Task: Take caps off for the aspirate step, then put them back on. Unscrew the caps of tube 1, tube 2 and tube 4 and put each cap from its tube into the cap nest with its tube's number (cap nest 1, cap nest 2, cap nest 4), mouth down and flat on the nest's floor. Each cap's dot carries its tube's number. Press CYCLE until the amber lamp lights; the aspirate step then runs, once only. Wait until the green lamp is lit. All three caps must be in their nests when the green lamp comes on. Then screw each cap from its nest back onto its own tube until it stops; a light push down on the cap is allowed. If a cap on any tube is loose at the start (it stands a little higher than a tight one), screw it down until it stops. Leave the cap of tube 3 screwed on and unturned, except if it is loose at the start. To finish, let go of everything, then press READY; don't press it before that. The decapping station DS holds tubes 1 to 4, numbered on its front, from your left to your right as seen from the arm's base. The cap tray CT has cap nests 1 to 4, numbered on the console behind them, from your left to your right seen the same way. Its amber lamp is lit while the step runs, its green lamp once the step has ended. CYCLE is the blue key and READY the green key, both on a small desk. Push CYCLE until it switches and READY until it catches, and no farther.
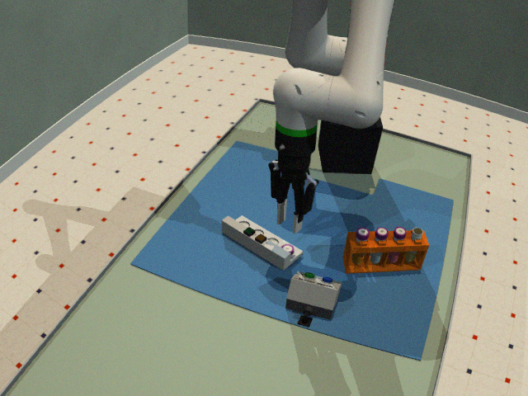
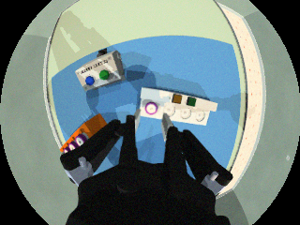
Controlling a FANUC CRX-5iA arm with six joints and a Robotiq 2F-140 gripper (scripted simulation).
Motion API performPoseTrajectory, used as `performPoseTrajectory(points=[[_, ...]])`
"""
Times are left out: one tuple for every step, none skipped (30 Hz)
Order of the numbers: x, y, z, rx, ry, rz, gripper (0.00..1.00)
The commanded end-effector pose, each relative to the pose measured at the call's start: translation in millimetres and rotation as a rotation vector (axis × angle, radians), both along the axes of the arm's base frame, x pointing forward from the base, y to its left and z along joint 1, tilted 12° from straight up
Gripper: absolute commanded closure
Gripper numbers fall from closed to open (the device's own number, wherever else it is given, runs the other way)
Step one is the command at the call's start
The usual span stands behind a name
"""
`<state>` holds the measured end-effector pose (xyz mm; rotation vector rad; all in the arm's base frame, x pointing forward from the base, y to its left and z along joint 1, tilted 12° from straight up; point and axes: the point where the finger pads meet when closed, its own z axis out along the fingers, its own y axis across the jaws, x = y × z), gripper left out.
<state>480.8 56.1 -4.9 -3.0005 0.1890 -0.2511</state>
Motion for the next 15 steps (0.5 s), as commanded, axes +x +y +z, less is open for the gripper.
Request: performPoseTrajectory(points=[[-4, -2, 20.4, 0.0, 0.0, 0.0, 0.71], [-4, -2, 20.4, 0.0, 0.0, 0.0, 0.71], [-4, -2, 20.4, 0.0, 0.0, 0.0, 0.71], [-4, -3, 25.3, 0.0, 0.0, 0.0, 0.71], [-5, -3, 30.1, 0.0, 0.0, 0.0, 0.71], [-6, -4, 35.0, 0.0, 0.0, 0.0, 0.71], [-7, -4, 39.9, 0.0, 0.0, 0.0, 0.71], [-8, -5, 44.8, 0.0, 0.0, 0.0, 0.71], [-9, -6, 49.7, 0.0, 0.0, 0.0, 0.71], [-9, -6, 52.6, 0.0, 0.0, 0.0, 0.71], [-9, -6, 52.6, 0.0, 0.0, 0.0, 0.71], [-9, -6, 52.6, 0.0, 0.0, 0.0, 0.71], [-9, -6, 52.6, 0.0, 0.0, 0.0, 0.71], [-9, -6, 52.6, 0.0, 0.0, 0.0, 0.71], [-13, 2, 52.9, 0.014, 0.01, -0.082, 0.65]])
